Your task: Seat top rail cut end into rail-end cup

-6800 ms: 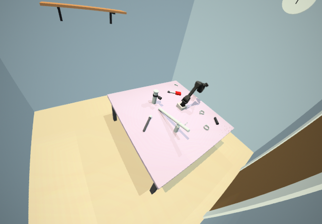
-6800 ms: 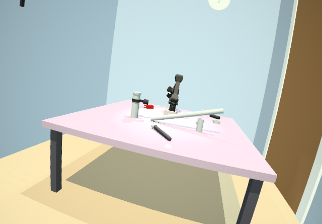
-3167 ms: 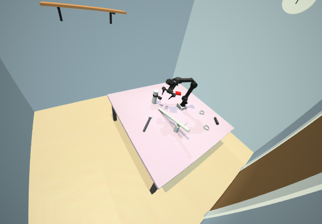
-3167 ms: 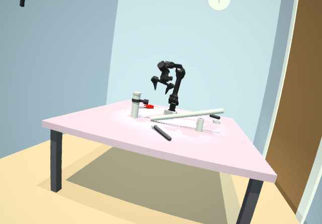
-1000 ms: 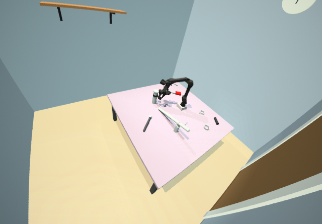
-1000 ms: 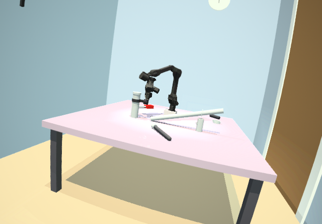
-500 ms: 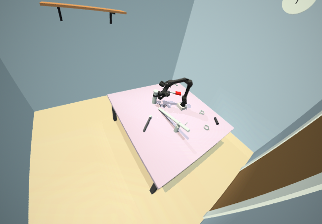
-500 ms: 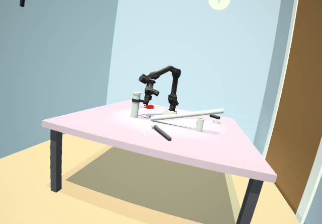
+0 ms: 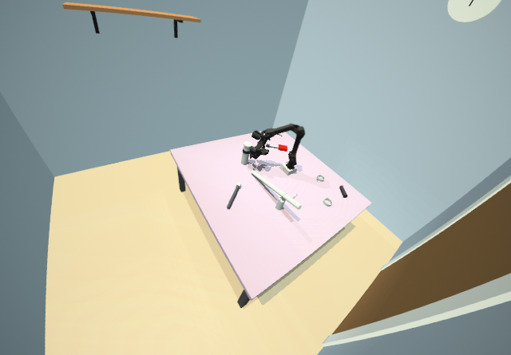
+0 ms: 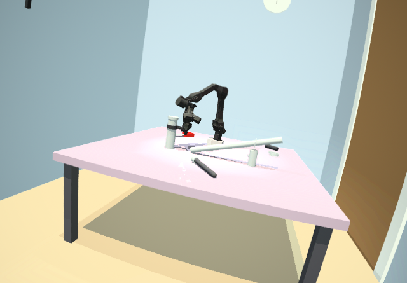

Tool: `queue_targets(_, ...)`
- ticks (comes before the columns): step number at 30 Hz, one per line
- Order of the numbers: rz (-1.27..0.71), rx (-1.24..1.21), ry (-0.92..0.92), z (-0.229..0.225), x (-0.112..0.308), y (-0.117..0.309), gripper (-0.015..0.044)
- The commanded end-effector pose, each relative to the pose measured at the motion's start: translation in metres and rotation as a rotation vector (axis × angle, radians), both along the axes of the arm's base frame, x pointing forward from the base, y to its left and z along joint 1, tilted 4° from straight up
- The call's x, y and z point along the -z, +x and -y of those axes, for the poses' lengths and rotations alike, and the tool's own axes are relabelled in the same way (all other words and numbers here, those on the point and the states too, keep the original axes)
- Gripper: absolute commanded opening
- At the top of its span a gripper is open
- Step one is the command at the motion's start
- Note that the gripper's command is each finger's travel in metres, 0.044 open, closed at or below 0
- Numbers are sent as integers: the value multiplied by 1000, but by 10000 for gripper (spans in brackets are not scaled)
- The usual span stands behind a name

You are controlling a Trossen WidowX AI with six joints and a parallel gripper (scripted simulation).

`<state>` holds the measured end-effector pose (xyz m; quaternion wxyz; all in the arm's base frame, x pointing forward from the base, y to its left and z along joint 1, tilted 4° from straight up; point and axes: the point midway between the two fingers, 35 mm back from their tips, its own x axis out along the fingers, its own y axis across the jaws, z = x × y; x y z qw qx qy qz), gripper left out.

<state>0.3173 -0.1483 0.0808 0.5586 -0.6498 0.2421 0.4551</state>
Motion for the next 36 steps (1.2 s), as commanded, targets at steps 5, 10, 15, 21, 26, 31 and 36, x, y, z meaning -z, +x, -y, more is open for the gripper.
queue_targets(5,-11,5,3,0,4,-1,256)
queue_targets(10,-11,5,3,0,4,-1,125)
queue_targets(15,-12,13,3,0,4,0,53)
queue_targets(21,-13,56,3,-1,4,4,0)
queue_targets(26,-15,96,3,-2,4,7,0)
queue_targets(31,-16,139,2,-3,4,11,0)
queue_targets(36,-17,175,2,-4,4,15,0)
